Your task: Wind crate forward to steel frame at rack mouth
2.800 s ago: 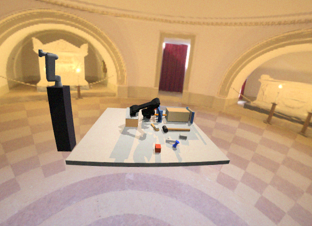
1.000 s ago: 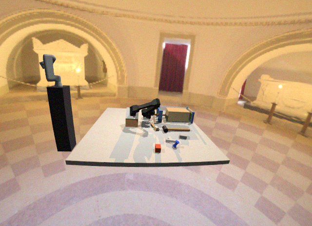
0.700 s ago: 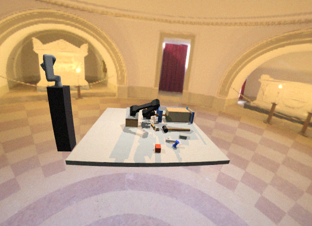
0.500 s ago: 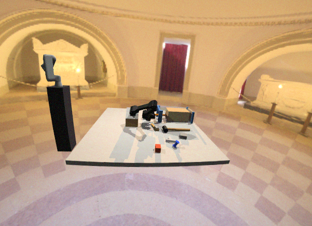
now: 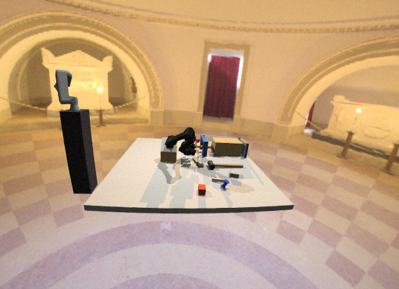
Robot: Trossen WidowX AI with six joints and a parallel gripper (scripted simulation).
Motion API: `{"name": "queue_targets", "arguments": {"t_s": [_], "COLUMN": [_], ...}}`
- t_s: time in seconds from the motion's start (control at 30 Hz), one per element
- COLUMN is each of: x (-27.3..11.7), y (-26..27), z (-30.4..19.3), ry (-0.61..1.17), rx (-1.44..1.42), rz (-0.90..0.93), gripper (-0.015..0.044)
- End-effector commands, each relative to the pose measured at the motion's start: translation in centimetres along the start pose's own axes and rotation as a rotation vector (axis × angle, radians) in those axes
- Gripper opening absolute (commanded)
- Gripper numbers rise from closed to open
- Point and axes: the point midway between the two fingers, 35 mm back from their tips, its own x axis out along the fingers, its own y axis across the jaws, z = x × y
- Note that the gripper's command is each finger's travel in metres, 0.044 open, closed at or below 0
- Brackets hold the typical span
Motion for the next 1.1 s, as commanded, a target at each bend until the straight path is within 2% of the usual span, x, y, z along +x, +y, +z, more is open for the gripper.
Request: {"name": "queue_targets", "arguments": {"t_s": [0.0,0.43,1.07], "x": [-0.1,0.4,0.4], "y": [1.0,9.9,9.7], "z": [0.2,0.1,0.4], "ry": [0.004,-0.006,-0.006], "rx": [-0.005,-0.001,-0.012], "rz": [-0.009,0.006,0.009], "gripper": [0.0240,0.0240,0.0240]}}
